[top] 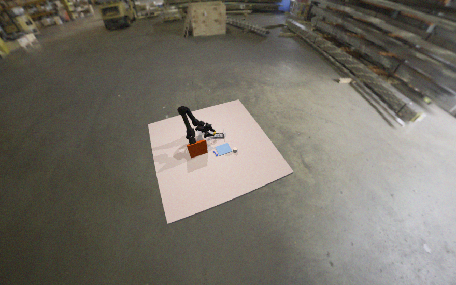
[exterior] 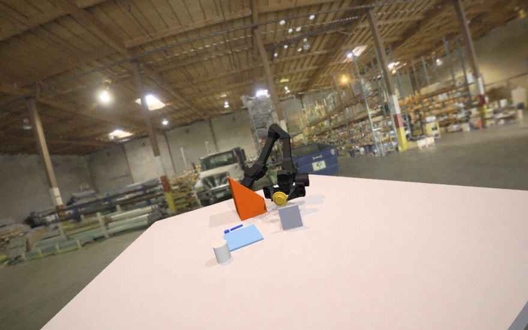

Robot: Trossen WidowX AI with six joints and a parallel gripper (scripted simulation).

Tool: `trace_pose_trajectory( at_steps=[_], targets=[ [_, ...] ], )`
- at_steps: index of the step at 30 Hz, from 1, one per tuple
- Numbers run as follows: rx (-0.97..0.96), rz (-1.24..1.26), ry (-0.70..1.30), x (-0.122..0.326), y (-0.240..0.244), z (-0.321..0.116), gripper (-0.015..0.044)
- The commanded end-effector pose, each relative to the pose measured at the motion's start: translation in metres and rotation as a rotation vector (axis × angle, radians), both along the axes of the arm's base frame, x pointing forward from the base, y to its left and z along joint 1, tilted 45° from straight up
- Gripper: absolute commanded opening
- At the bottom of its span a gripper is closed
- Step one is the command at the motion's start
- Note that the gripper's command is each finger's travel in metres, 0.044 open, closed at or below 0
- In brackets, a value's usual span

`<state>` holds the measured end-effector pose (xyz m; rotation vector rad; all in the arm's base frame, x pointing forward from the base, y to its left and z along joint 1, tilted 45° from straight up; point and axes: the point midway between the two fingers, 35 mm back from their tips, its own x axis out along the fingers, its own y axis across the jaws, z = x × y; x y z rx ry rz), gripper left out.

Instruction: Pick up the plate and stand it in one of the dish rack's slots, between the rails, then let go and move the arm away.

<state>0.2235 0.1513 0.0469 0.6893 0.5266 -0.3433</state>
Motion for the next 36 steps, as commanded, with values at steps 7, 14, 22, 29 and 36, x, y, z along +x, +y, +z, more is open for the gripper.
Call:
trace_pose_trajectory(
  at_steps=[7, 14, 22, 29, 36],
  targets=[
    [0.022, 0.024, -0.207, -0.015, 0.005, 0.016, 0.0000],
    [0.053, 0.034, -0.333, -0.028, 0.006, 0.027, 0.0000],
    [0.054, 0.034, -0.336, -0.028, 0.006, 0.027, 0.0000],
    [0.054, 0.035, -0.334, -0.024, 0.013, 0.020, 0.0000],
    [0.054, 0.035, -0.332, -0.019, 0.021, 0.011, 0.0000]
  ],
)
